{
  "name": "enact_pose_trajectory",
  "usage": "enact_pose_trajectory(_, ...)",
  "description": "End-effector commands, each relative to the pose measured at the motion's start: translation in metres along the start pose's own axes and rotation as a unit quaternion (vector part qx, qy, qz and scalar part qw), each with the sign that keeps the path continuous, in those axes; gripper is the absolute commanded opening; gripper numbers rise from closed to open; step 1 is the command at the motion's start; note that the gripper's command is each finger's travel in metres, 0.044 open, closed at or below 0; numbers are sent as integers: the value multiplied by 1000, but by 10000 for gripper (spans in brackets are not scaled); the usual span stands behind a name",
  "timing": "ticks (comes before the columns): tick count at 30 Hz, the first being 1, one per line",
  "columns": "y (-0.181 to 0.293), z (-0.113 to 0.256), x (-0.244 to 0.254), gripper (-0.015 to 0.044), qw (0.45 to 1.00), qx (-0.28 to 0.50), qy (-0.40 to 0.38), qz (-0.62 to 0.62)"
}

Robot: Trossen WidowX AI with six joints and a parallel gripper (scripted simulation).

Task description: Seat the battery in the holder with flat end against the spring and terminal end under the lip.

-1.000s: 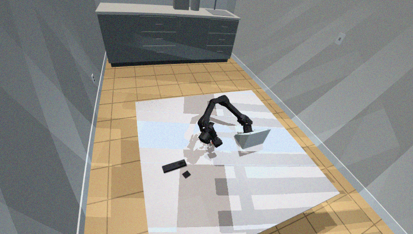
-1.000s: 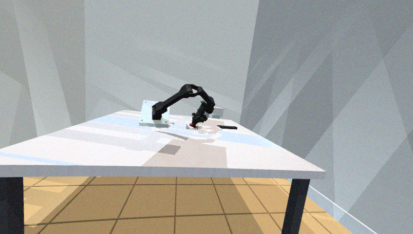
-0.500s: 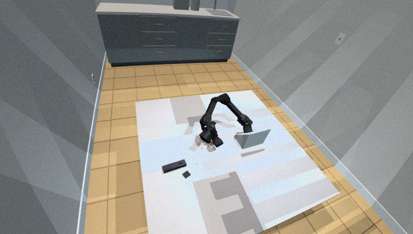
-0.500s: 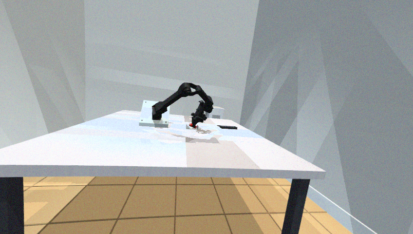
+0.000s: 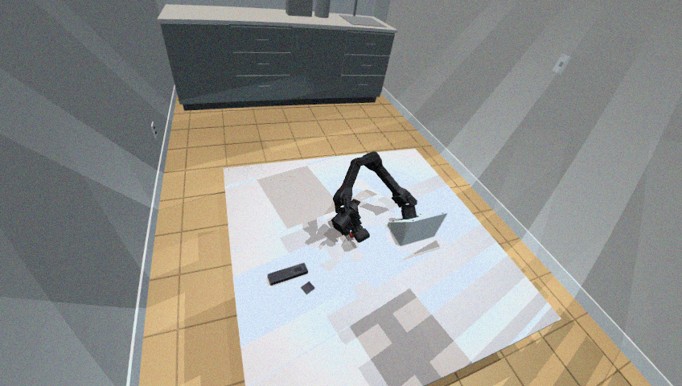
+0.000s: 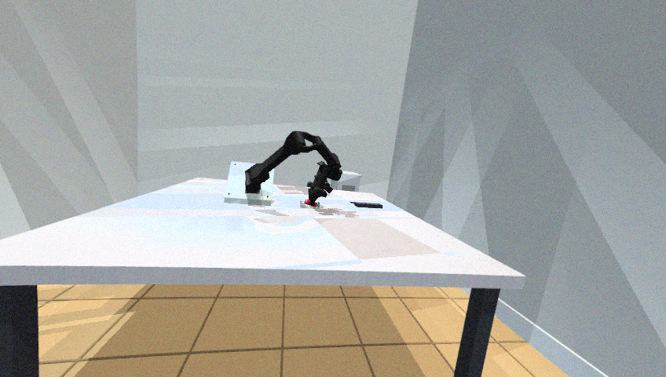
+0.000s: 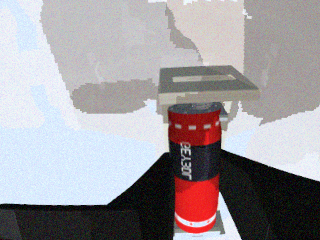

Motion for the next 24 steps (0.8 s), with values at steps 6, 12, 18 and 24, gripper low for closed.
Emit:
enact_pose_trajectory(6, -3, -1, 0, 81, 1000, -29, 4, -3)
enact_pose_trajectory(12, -2, -2, 0, 81, 999, -43, 6, -3)
enact_pose_trajectory(18, 0, -3, 0, 81, 998, -57, 8, -3)
enact_pose_trajectory(24, 1, -4, -1, 81, 998, -70, 9, -3)
Point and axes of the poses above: the point midway between the two fingers, 35 mm back from their tips, its own z axis back along the fingers, its own x axis across the jaws, y = z × x, the point moved 1 cm from there along z, back along the fingers, and after that the axes turned 11 degrees about z, right-handed, at the moved point
